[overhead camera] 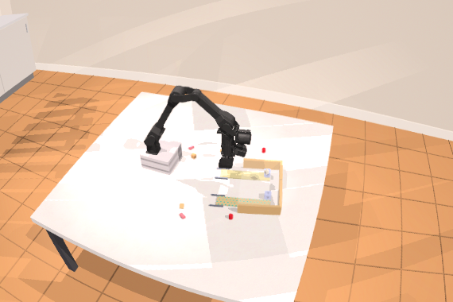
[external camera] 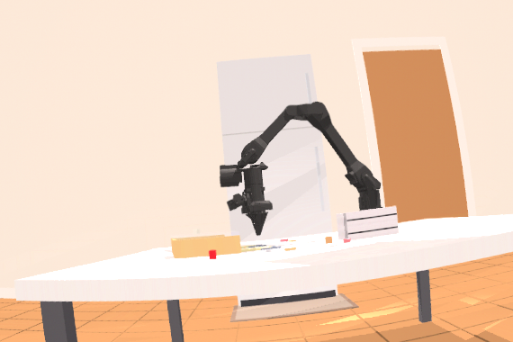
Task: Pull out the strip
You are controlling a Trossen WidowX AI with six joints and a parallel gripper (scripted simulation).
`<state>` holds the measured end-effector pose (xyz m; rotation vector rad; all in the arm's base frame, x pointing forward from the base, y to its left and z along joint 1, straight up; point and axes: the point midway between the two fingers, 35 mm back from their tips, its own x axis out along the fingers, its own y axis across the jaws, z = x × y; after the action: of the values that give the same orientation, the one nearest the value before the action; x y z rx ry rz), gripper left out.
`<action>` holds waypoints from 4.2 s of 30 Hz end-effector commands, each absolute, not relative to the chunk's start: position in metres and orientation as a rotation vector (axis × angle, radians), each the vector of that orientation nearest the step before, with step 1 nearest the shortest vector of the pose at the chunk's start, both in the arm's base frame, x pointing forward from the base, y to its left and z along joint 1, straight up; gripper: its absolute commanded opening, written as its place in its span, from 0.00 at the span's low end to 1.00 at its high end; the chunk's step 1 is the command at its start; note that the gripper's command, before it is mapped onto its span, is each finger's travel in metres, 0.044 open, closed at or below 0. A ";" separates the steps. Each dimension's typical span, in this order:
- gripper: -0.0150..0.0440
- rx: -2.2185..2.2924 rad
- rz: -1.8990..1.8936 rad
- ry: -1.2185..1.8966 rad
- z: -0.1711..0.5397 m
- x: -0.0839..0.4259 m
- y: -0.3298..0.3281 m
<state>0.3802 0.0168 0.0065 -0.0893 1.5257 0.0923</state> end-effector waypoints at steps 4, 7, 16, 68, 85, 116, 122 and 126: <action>0.25 -0.096 0.093 1.531 -0.007 0.379 0.016; 0.25 -0.096 0.093 1.531 -0.012 0.378 0.016; 0.25 -0.096 0.093 1.531 -0.026 0.377 0.016; 0.25 -0.096 0.093 1.532 -0.035 0.376 0.016; 0.25 -0.096 0.093 1.533 -0.037 0.364 0.015; 0.25 -0.096 0.093 1.537 -0.041 0.317 0.009; 0.25 -0.096 0.092 1.538 -0.042 0.308 0.008; 0.25 -0.096 0.092 1.538 -0.042 0.303 0.007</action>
<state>0.3156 0.0087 -0.0372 -0.0890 1.5103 0.0900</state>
